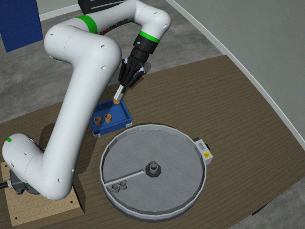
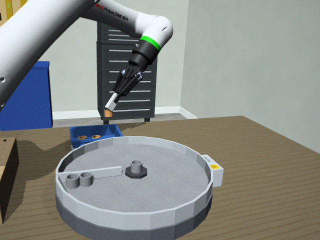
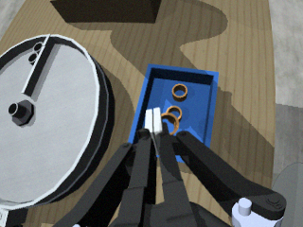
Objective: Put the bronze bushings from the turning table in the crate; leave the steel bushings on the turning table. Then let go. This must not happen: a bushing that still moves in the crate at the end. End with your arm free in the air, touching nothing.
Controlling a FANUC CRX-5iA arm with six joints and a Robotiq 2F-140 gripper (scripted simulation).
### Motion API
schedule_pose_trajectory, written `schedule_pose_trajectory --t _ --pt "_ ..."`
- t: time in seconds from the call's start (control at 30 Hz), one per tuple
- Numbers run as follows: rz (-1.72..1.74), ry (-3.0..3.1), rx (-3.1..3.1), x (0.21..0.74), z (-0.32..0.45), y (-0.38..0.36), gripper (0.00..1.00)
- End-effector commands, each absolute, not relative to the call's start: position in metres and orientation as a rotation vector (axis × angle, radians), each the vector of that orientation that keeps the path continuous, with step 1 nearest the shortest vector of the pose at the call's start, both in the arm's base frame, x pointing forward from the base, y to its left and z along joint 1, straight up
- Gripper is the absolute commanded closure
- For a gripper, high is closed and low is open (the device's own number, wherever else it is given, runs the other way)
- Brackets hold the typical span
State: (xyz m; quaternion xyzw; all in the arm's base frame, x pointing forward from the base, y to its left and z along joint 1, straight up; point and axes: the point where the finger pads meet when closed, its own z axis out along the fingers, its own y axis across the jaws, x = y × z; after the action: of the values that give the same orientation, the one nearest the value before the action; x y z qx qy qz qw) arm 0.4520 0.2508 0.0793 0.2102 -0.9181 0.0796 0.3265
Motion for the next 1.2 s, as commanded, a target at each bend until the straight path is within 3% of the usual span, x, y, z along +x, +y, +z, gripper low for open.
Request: schedule_pose_trajectory --t 0.0,1.17 --pt "0.208 -2.406 0.551 0.4521 0.0795 0.2508 1.00" --pt "0.209 -2.406 0.551 0.4521 0.0713 0.2509 1.00"
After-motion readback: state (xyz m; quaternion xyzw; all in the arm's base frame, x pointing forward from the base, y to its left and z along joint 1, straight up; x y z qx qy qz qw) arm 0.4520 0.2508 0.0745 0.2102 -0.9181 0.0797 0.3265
